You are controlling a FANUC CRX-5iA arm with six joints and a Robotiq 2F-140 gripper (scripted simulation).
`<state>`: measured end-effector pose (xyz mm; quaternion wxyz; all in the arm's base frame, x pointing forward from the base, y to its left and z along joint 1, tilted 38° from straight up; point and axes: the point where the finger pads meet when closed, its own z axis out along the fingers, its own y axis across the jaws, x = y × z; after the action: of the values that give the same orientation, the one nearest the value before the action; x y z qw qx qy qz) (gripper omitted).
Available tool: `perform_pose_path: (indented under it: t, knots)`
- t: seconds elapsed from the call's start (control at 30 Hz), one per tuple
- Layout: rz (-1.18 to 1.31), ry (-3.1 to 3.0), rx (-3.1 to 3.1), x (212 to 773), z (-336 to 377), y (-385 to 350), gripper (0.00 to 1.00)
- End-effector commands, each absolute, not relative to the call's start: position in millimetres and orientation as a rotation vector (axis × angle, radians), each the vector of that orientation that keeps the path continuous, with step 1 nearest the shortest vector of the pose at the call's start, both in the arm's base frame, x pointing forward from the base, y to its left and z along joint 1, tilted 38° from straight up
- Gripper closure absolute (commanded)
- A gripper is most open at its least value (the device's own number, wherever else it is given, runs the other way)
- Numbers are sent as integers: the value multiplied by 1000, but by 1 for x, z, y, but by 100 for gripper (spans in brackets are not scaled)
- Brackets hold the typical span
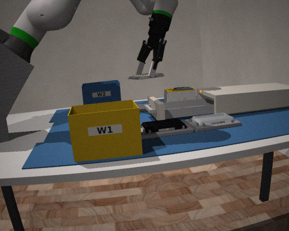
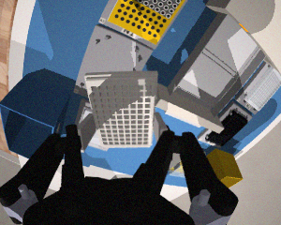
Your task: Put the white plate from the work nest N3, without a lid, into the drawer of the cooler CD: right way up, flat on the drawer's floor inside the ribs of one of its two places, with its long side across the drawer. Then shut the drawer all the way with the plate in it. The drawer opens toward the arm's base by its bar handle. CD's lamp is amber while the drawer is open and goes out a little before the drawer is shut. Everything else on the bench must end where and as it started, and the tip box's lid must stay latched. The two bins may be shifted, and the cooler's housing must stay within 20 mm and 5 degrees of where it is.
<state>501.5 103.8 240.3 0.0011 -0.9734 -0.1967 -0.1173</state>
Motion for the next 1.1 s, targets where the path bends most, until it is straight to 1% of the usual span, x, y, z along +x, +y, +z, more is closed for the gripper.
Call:
perform_pose_path:
  t: [0.0, 0.5, 1.07]
  knots:
    - [-398, -810, -3079, 505, 240, 93, 100]
    - [-477, -1463, -3066, 516, 240, 61, 100]
    - [-553, -2257, -2845, 529, 239, 23, 100]
